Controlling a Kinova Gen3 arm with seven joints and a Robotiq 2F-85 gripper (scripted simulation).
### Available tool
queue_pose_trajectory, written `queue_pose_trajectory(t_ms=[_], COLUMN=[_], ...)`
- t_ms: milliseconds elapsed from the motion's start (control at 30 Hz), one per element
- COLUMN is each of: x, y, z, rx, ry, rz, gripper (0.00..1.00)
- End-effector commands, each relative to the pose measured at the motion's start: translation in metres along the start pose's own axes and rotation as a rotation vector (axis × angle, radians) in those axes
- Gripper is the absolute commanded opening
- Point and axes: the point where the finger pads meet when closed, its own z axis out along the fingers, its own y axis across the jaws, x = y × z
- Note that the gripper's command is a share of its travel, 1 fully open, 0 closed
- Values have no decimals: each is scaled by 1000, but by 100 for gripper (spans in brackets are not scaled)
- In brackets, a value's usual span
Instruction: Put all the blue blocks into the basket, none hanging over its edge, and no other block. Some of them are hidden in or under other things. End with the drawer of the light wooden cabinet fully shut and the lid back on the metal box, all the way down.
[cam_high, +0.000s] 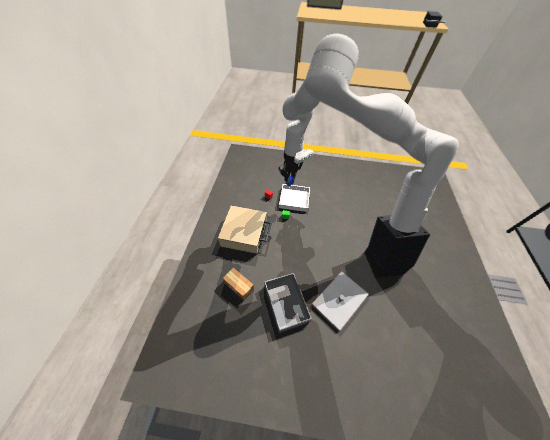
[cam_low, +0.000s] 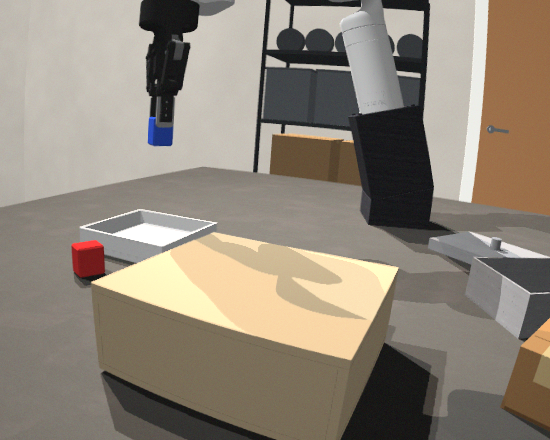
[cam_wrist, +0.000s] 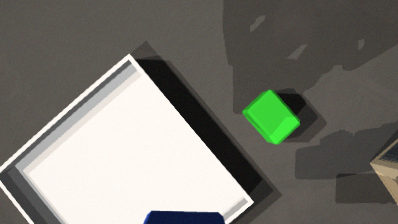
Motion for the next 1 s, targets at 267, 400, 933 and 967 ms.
queue_pose_trajectory(t_ms=[267,400,933,967], x=[-3,-3,-3,-3], y=[-6,-7,-7,-7], z=[-1,-1,-1,0], rx=[-1,-1,-1,-1], ry=[-5,-6,-5,-5], rz=[57,61,62,62], gripper=[10,10,10,10])
